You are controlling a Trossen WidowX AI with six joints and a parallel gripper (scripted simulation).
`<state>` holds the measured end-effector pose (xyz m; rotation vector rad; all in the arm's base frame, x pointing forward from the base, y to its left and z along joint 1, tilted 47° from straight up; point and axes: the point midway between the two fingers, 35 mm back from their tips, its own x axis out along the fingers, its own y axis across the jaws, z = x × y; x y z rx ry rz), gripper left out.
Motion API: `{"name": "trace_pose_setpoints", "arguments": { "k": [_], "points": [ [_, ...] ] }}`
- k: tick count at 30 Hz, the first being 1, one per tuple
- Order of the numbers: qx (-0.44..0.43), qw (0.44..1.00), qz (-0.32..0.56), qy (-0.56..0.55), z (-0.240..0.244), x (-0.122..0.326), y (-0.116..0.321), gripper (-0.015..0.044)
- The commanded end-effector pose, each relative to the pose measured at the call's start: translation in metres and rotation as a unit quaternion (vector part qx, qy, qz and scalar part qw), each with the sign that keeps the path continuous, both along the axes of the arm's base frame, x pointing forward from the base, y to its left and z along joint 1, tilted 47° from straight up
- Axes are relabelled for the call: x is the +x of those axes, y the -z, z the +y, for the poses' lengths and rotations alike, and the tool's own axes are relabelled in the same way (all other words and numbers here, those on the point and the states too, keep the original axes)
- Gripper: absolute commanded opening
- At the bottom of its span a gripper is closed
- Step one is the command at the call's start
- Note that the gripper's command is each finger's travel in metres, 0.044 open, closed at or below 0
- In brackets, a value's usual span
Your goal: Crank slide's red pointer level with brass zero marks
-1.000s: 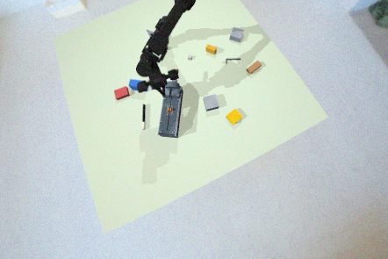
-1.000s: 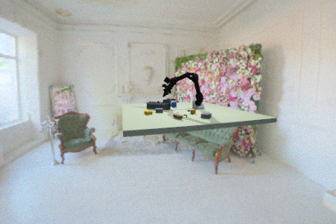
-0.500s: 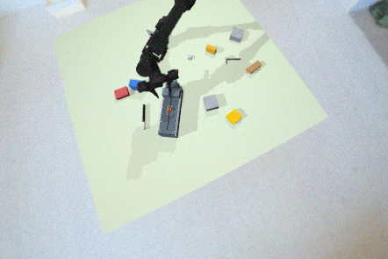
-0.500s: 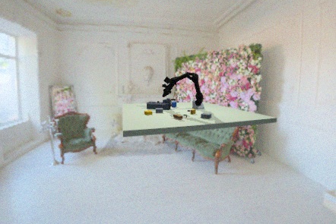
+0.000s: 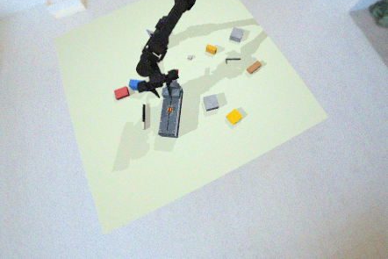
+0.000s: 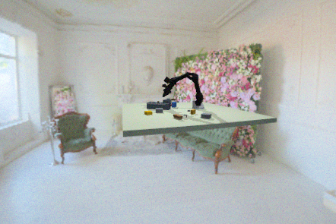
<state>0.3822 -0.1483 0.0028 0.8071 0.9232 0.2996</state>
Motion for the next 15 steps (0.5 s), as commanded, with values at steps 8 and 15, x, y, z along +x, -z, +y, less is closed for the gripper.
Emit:
{"name": "trace_pose_setpoints", "arguments": {
  "k": [8,15],
  "points": [
    [0.0,1.0,0.0,0.0,0.0,0.0,0.0,0.0],
    [0.0,1.0,0.0,0.0,0.0,0.0,0.0,0.0]
  ]
}}
